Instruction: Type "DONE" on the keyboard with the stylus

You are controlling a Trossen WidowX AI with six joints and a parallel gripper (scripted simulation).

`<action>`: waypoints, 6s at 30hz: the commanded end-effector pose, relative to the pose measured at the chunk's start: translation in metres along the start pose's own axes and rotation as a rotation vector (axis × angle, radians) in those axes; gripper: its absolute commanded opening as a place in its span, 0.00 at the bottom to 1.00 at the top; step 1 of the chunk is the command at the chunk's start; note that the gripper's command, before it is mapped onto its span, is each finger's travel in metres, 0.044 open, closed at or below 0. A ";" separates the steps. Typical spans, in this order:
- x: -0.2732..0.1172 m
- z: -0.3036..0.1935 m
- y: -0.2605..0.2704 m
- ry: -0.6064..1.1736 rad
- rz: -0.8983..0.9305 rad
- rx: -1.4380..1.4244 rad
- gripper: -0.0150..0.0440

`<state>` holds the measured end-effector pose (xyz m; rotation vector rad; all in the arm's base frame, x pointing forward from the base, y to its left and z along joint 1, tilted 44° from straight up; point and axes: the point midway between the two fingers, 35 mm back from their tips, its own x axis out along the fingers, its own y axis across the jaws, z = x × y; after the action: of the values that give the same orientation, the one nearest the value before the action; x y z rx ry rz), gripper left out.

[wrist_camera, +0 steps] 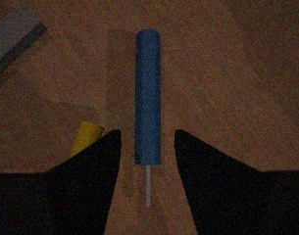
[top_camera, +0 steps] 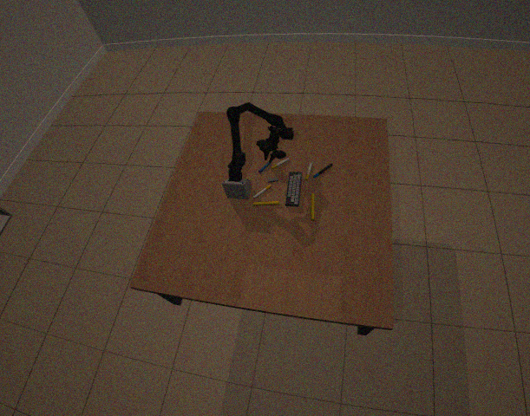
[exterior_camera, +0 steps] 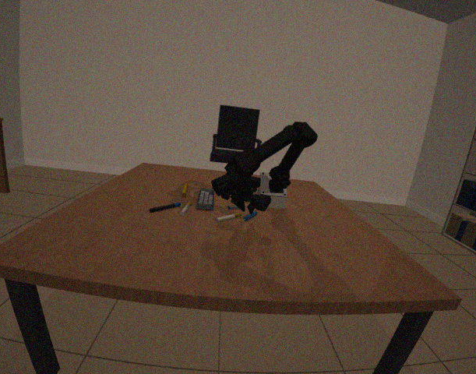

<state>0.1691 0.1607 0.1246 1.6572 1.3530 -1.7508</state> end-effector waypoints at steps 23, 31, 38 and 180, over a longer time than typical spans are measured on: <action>0.019 -0.010 -0.001 -0.002 -0.005 0.003 0.51; 0.023 -0.012 -0.001 -0.002 -0.005 0.003 0.51; 0.022 -0.011 0.000 -0.004 0.000 0.000 0.27; -0.024 0.034 -0.057 0.009 1.165 -2.035 0.51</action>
<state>0.1127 0.1547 0.1644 0.6538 0.8694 0.4919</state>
